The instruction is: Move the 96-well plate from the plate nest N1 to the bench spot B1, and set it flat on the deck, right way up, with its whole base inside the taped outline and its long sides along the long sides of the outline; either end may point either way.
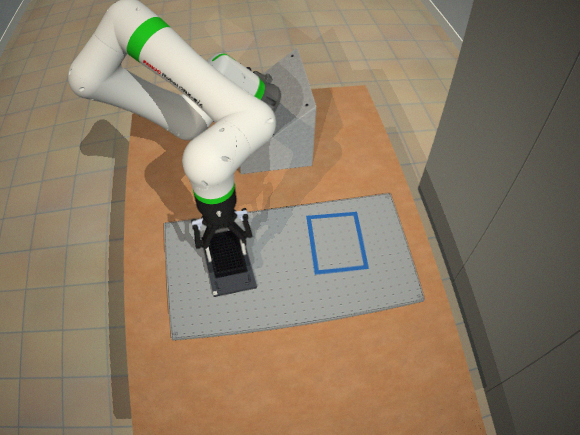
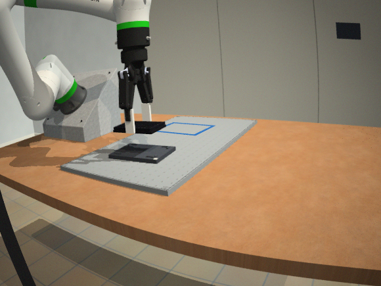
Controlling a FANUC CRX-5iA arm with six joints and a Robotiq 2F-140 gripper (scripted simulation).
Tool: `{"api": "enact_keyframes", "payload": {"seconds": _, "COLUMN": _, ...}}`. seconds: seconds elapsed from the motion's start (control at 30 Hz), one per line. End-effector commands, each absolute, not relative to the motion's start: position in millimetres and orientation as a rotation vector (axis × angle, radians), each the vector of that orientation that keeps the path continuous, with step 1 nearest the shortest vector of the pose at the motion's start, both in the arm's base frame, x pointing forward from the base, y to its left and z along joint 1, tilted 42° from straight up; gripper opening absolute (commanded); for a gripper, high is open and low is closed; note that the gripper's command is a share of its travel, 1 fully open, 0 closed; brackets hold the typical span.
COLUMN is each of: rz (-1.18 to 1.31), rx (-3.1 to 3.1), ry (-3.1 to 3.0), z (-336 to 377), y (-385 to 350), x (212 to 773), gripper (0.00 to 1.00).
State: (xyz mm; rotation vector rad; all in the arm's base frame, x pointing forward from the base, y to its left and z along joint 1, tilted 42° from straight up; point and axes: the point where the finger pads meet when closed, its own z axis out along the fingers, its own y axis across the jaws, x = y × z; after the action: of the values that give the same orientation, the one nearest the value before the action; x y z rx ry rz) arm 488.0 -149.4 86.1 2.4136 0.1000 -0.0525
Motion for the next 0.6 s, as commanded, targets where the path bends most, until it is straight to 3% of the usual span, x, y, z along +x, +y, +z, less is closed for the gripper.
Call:
{"api": "enact_keyframes", "payload": {"seconds": 0.0, "rz": -0.008, "rx": 2.415, "ry": -0.016, "z": 80, "y": -142, "x": 487, "gripper": 0.0}}
{"api": "enact_keyframes", "payload": {"seconds": 0.57, "rz": 0.02, "rx": 2.413, "ry": -0.09, "z": 45, "y": -106, "x": 482, "gripper": 0.0}}
